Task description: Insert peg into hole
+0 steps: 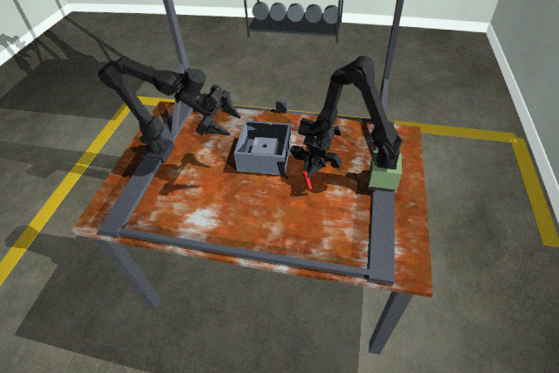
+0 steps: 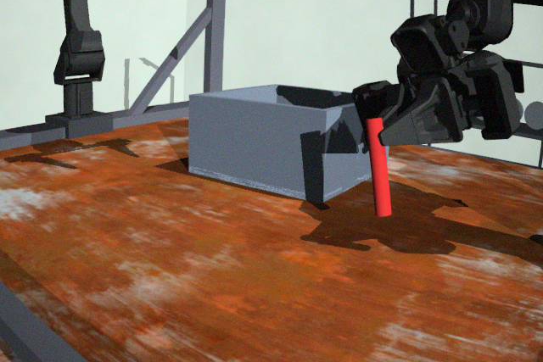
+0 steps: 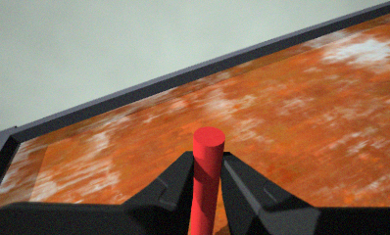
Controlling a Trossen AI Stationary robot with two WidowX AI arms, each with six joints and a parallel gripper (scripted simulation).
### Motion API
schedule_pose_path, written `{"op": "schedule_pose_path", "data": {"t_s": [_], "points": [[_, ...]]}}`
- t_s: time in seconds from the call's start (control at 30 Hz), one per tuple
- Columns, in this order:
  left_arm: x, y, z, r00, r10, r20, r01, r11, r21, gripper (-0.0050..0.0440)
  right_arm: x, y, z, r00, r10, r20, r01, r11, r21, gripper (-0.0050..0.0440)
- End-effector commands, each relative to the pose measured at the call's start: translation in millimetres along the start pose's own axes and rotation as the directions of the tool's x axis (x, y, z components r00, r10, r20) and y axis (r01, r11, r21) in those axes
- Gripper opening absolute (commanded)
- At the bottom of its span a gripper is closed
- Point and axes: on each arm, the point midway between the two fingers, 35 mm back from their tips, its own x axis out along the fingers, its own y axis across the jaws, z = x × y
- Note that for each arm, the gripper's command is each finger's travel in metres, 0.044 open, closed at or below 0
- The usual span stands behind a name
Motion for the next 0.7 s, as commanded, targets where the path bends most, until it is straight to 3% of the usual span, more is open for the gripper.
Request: {"op": "schedule_pose_path", "data": {"t_s": [0.0,0.67], "points": [[0.6,-9.3,0.2,1.0,-0.004,0.003,0.004,1.0,-0.016,0.0025,-4.9,-0.3,7.6,1.0,-0.001,0.024,0.001,1.0,0.001,0.044],[5.1,-28.8,-11.7,1.0,-0.004,0.002,0.004,1.0,-0.013,0.0025,-4.9,-0.3,7.6,1.0,-0.001,0.024,0.001,1.0,0.001,0.044]]}}
